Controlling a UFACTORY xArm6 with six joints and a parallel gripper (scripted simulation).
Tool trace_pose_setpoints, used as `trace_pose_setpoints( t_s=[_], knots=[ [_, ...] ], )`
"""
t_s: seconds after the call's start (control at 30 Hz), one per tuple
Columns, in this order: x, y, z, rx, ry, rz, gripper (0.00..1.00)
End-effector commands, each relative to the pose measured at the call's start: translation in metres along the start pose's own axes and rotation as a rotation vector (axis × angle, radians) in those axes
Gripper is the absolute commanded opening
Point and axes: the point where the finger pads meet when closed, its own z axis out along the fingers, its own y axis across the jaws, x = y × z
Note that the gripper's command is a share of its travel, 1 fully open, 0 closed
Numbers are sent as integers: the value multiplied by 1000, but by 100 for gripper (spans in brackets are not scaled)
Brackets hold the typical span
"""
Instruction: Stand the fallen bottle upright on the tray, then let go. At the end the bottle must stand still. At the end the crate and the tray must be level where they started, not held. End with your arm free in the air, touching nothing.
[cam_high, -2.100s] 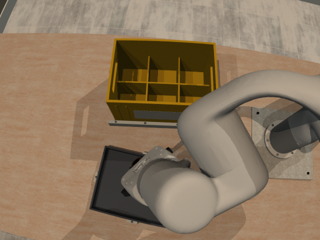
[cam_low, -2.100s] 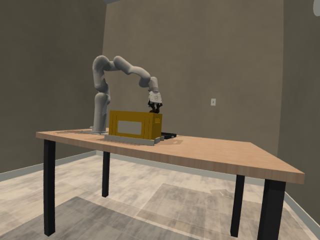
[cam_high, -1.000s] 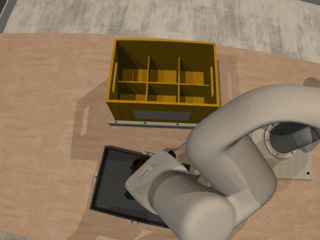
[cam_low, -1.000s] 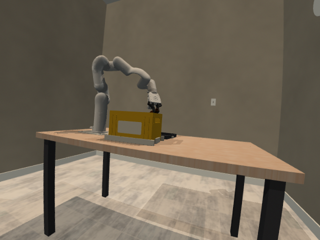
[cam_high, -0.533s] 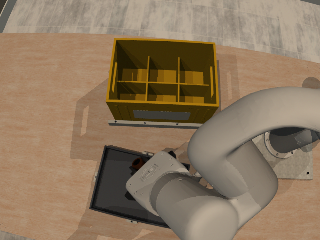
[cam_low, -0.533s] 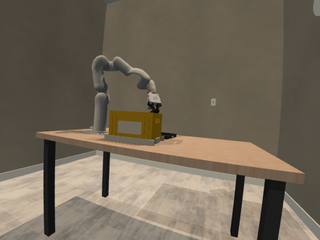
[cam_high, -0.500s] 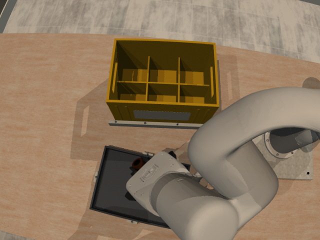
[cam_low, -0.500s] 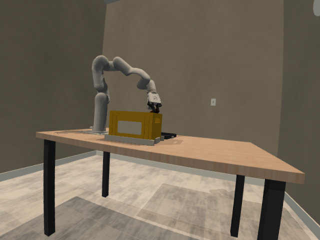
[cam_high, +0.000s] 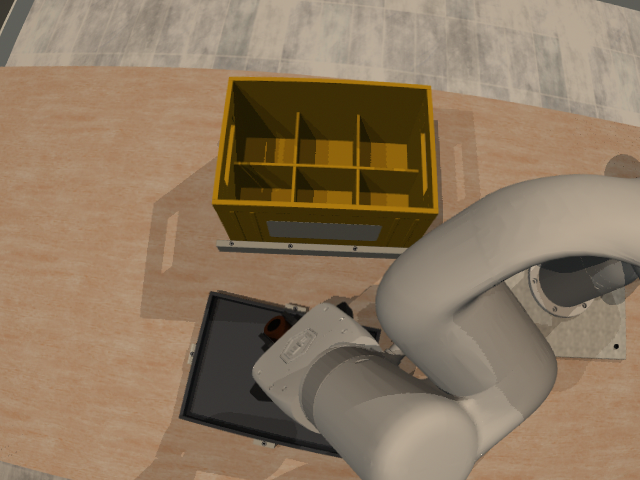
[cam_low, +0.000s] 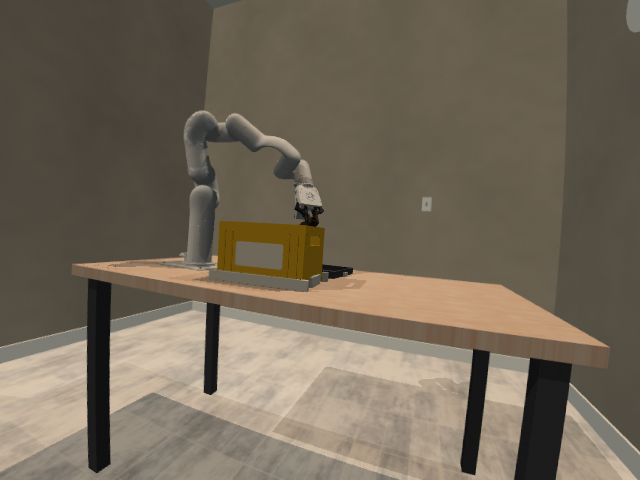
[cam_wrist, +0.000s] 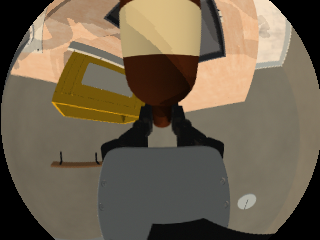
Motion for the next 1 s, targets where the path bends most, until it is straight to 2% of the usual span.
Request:
trace_pose_setpoints(
  t_s=[0.0, 0.97],
  knots=[
    [-1, 1, -1, -3, -4, 2, 0],
    [1, 1, -2, -2, -156, 2, 0]
  ],
)
